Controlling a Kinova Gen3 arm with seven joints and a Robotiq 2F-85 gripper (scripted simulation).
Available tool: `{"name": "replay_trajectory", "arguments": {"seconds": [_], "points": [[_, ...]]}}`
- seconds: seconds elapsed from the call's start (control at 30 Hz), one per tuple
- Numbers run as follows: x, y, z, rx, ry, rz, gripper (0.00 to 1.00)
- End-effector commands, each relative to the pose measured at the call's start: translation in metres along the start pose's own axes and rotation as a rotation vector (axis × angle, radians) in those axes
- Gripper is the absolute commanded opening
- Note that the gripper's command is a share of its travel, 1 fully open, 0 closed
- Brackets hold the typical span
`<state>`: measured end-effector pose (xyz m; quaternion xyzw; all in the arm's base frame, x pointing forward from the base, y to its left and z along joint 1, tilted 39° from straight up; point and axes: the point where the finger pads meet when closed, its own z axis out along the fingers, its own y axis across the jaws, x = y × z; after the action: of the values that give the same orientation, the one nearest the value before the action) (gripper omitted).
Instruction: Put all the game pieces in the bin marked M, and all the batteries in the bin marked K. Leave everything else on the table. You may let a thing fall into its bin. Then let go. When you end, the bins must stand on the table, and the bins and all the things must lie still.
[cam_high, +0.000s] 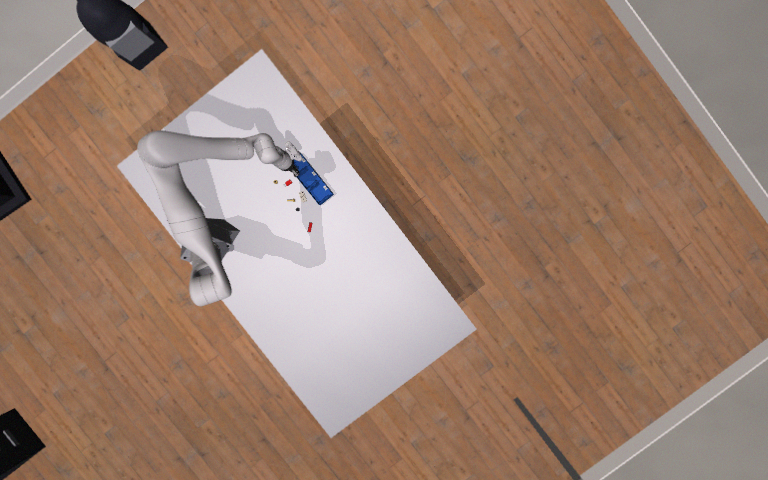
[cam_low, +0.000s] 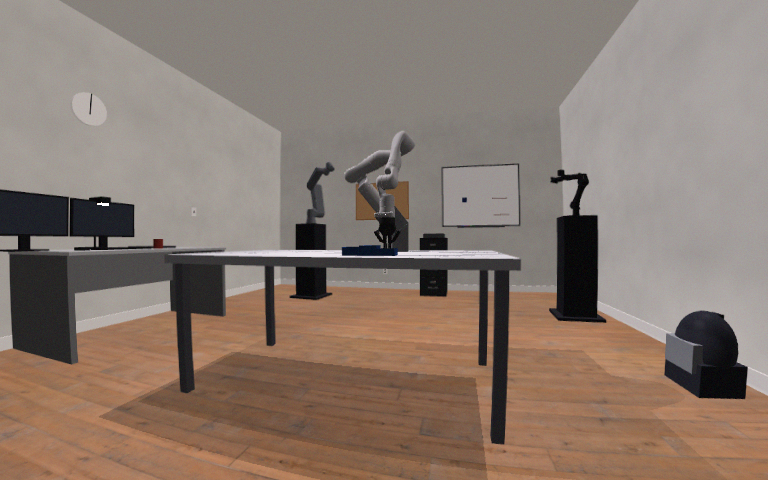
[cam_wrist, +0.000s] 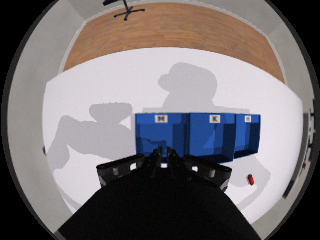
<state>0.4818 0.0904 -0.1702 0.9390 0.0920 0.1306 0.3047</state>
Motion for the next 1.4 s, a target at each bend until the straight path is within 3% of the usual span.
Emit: {"name": "replay_trajectory", "arguments": {"seconds": [0.0, 0.83, 1.07, 1.27, 1.37], "points": [[0.002, -0.001, -0.003, 0.001, 0.003, -0.003, 0.09], [0.000, 0.001, -0.035, -0.002, -0.001, 0.004, 0.09], [0.000, 0.001, -0.061, -0.002, -0.001, 0.004, 0.09], [-0.001, -0.001, -0.061, 0.001, -0.001, -0.001, 0.09], [0.000, 0.001, -0.078, -0.002, -0.001, 0.004, 0.09]]}}
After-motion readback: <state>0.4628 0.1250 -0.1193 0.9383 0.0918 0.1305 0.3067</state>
